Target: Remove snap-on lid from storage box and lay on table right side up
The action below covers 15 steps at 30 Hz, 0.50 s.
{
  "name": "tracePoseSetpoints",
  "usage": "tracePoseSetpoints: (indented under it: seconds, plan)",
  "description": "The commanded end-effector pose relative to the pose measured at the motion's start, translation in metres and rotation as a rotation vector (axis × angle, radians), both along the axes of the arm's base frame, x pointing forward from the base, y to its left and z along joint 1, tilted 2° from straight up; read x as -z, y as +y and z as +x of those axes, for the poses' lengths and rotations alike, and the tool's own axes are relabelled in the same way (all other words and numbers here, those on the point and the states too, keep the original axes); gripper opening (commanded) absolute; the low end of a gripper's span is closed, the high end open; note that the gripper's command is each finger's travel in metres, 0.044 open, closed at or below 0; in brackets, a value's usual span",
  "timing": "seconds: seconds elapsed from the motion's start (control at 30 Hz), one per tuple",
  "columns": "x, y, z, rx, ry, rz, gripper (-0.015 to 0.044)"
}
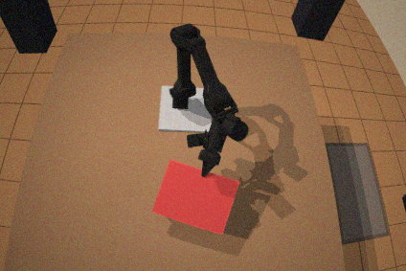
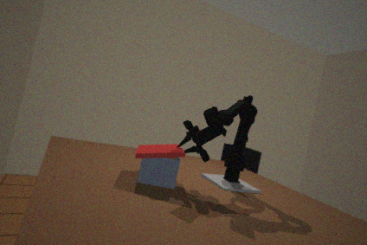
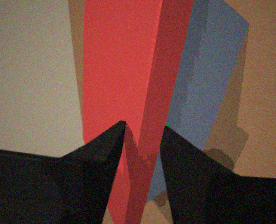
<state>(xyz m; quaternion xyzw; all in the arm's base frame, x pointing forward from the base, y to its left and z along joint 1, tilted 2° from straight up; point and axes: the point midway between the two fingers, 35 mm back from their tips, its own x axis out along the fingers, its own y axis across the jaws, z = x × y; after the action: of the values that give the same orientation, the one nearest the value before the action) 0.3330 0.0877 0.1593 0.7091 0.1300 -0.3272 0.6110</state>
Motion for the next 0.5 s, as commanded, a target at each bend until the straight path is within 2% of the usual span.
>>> tracePoseSetpoints:
  seconds: [0.0, 0.47]
  plan:
    - [-0.010, 0.000, 0.002, -0.004, -0.010, 0.005, 0.0000]
    - [-0.029, -0.002, 0.008, -0.004, -0.010, 0.005, 0.0000]
